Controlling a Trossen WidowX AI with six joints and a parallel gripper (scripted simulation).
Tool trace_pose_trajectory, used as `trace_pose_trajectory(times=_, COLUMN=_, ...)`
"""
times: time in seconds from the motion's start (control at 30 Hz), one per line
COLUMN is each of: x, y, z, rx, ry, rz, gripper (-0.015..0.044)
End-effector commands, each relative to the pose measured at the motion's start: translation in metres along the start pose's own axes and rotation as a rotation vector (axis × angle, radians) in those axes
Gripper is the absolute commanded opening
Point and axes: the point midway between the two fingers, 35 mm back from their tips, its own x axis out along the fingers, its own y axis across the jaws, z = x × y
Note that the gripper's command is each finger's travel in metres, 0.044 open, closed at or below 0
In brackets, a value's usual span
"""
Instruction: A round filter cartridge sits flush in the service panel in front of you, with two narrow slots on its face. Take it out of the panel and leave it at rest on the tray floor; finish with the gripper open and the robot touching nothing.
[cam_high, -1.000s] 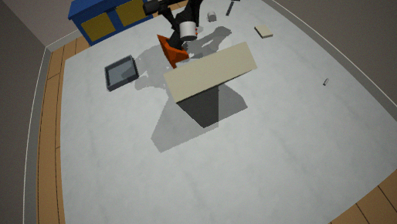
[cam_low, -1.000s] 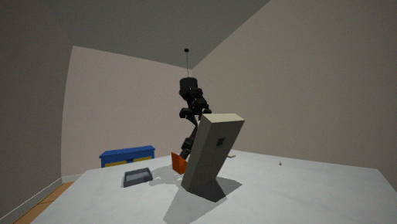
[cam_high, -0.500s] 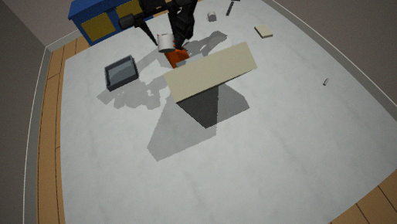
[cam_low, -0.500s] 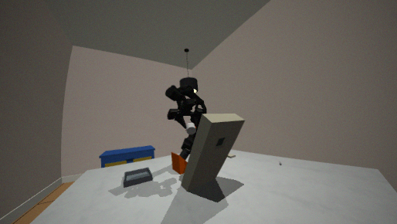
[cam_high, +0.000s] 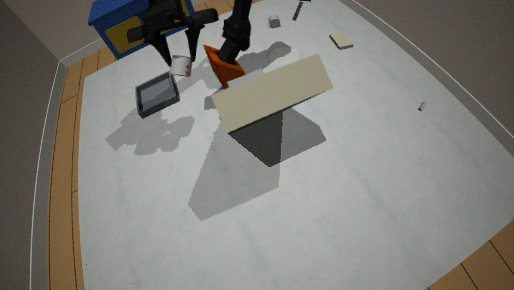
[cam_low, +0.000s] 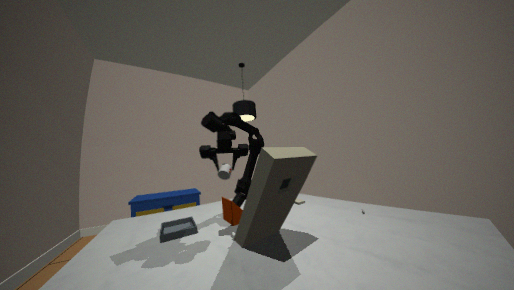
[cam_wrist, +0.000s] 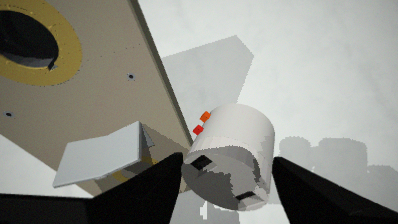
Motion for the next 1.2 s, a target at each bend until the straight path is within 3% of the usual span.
trace_pose_trajectory(times=0.0, x=0.001, y=-0.038, z=-0.010, rx=0.171, ry=0.008, rz=-0.089, gripper=0.0000)
trace_pose_trajectory(times=0.47, x=-0.002, y=-0.144, z=-0.051, rx=0.722, ry=-0.042, rz=-0.391, gripper=0.0000)
trace_pose_trajectory(times=0.8, x=-0.001, y=-0.152, z=-0.057, rx=0.760, ry=-0.048, rz=-0.412, gripper=0.0000)
trace_pose_trajectory(times=1.17, x=0.016, y=-0.196, z=-0.123, rx=0.952, ry=-0.053, rz=-0.523, gripper=0.0000)
